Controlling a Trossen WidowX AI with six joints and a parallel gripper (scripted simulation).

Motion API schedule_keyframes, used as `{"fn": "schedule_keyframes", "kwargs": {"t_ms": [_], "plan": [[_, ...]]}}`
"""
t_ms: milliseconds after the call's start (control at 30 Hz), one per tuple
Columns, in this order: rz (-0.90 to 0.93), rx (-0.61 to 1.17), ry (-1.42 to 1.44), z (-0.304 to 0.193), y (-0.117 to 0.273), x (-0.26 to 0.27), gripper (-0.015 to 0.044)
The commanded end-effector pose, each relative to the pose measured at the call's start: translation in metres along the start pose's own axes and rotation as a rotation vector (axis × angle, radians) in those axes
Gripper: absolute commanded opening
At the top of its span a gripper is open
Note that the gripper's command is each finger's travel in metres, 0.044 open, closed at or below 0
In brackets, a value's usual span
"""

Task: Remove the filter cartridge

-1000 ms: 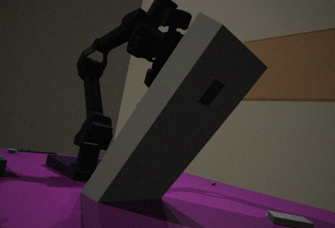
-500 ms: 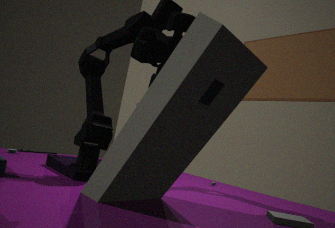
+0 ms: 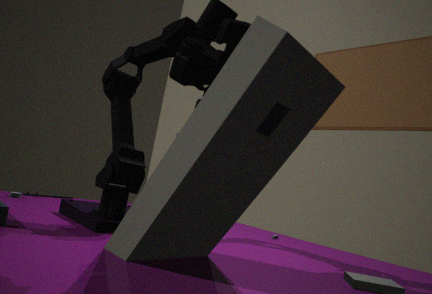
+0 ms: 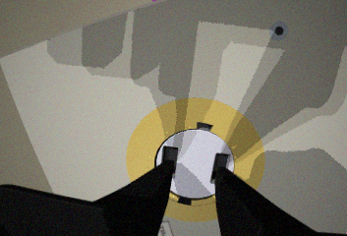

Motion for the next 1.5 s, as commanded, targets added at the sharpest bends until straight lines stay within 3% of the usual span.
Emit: {"fn": "schedule_keyframes", "kwargs": {"t_ms": [0,1467], "plan": [[-0.001,-0.002,-0.002,0.0010,-0.0007,-0.0010,0.0118],[0.000,-0.002,-0.002,-0.0003,-0.0036,0.0012,0.0118]]}}
Point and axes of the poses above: the point midway between the two fingers, 35 mm back from their tips, its own y axis back along the fingers, its own x axis across the jaws, z = x × y, the point moved 4 cm from there along y, back along the fingers, and after that the axes turned 4 degrees about -y, right-handed, at the moved point
